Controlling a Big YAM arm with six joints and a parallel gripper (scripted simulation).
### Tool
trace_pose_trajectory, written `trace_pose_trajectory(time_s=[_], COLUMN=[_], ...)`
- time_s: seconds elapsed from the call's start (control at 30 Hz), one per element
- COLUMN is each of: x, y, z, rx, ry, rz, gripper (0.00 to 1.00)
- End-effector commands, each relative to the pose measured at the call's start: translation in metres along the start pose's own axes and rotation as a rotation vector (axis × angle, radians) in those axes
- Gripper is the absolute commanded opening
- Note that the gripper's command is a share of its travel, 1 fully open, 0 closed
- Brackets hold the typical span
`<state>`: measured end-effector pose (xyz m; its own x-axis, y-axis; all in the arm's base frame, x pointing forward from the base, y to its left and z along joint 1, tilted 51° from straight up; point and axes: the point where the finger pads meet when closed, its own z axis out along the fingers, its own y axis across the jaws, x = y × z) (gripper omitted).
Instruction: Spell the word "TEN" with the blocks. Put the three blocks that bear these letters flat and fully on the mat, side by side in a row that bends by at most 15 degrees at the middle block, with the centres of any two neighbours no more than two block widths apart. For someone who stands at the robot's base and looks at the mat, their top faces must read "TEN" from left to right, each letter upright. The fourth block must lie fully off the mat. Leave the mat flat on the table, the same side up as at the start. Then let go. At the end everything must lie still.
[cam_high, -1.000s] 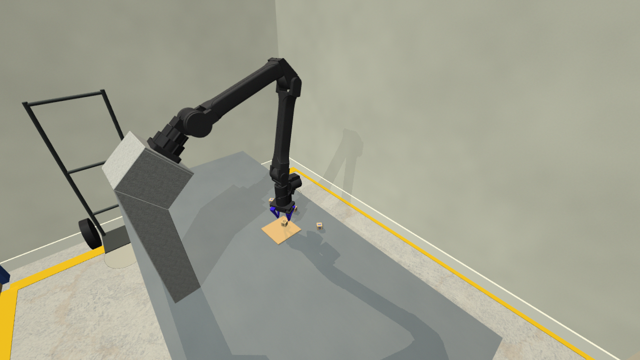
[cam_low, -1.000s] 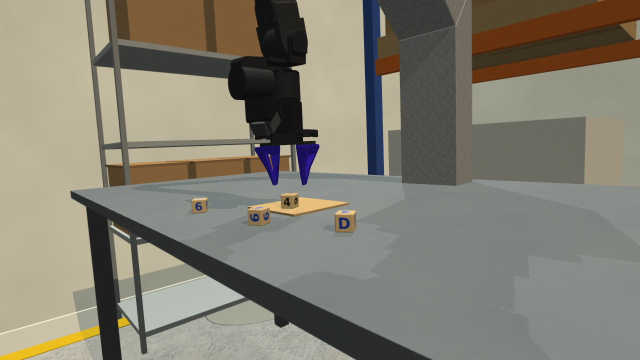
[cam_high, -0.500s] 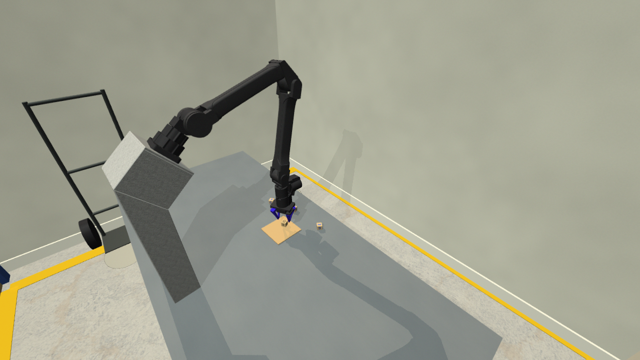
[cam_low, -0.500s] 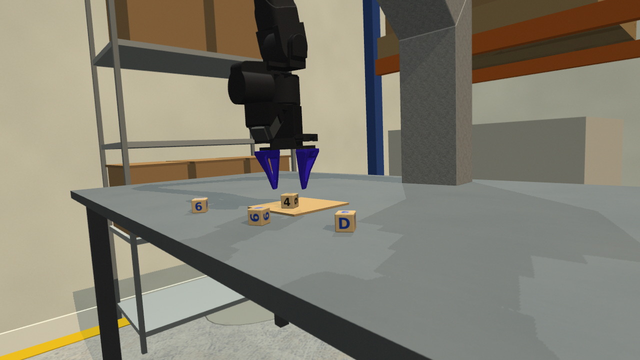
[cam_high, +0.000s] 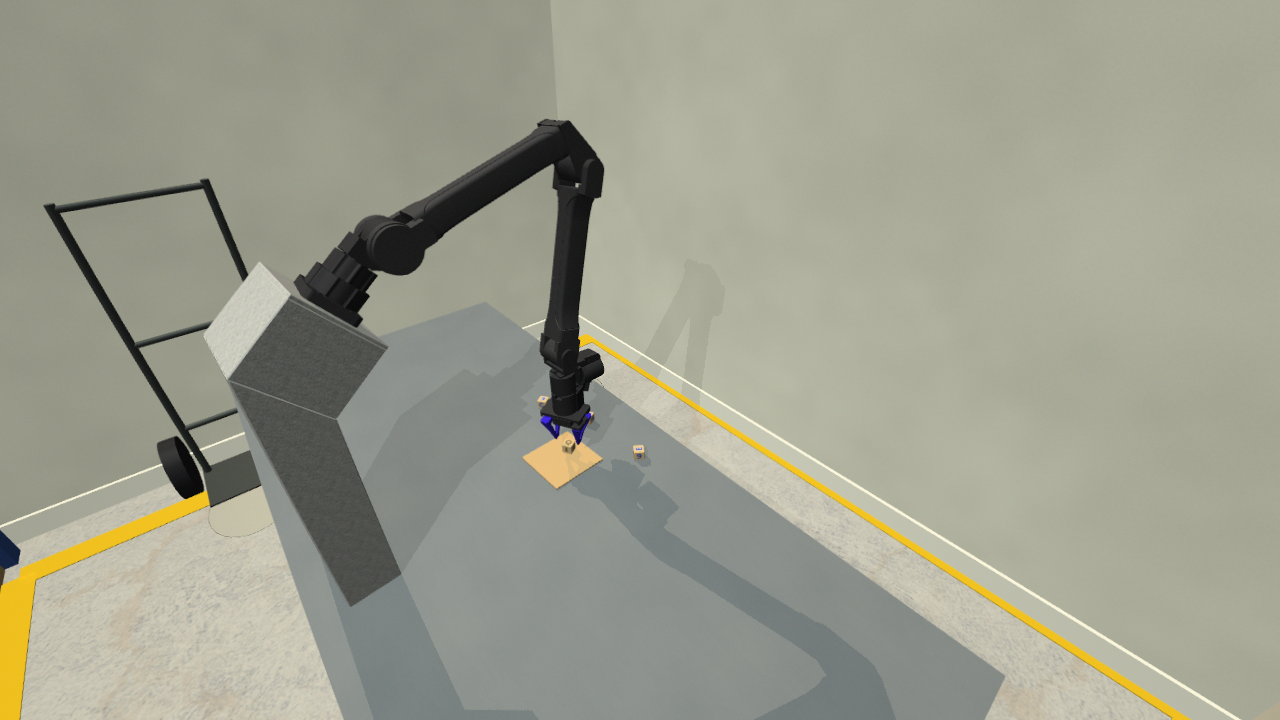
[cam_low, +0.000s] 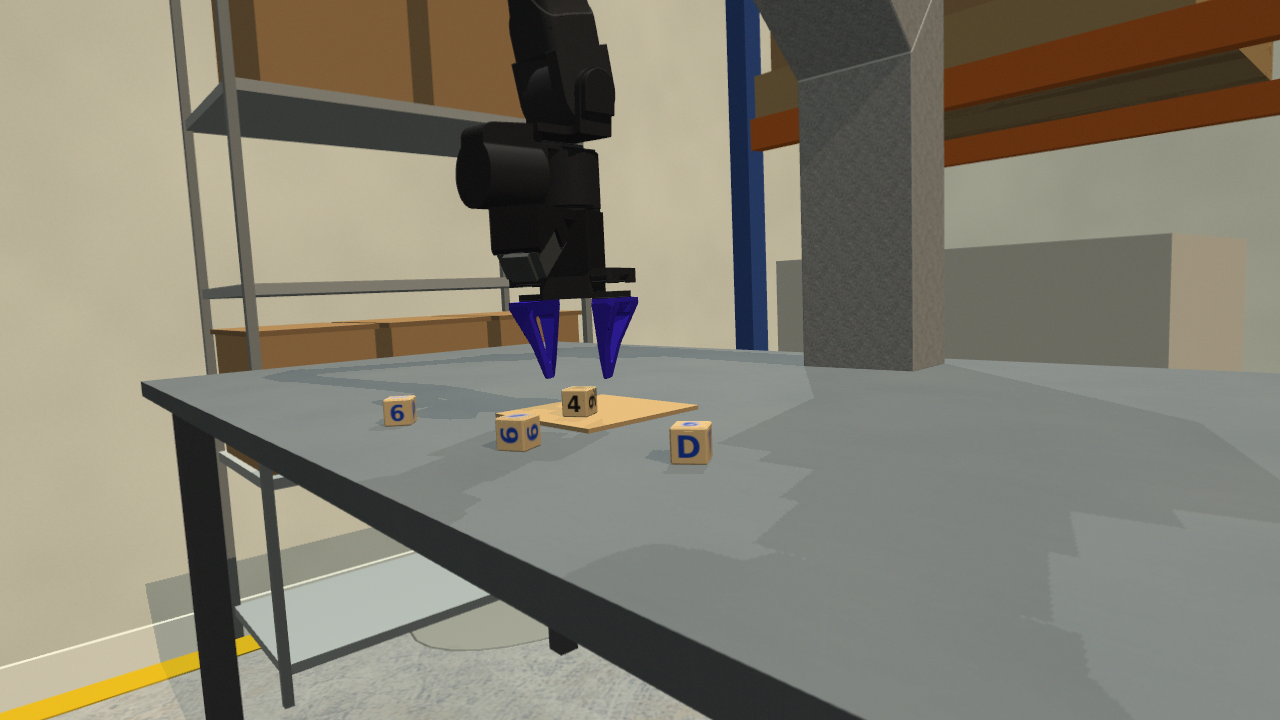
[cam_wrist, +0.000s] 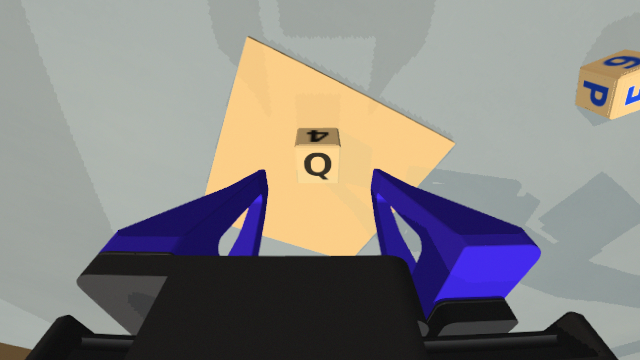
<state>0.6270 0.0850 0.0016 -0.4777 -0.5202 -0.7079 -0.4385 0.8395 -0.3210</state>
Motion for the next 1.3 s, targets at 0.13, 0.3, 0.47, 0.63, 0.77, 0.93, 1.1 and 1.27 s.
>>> trace_pose_trajectory(time_s=[0.13,0.3,0.47,0.63,0.77,0.93,1.1,1.27], x=[-0.0083,-0.0083,-0.0093,-0.0104,-0.0114,-0.0123,-0.0104,-0.0104], y=[0.0058,0.0058,0.0059,0.0061,0.0064,0.006,0.0069,0.0069], z=[0.0026,0.0026,0.0018,0.0008,0.0,-0.0001,-0.0004,-0.0004], rx=[-0.002,-0.002,-0.003,-0.004,-0.006,-0.004,-0.006,-0.006], ry=[-0.017,-0.017,-0.014,-0.012,-0.01,-0.013,-0.01,-0.01], rz=[0.001,0.001,0.002,0.003,0.002,0.001,0.002,0.002], gripper=[0.6,0.6,0.6,0.6,0.6,0.6,0.6,0.6])
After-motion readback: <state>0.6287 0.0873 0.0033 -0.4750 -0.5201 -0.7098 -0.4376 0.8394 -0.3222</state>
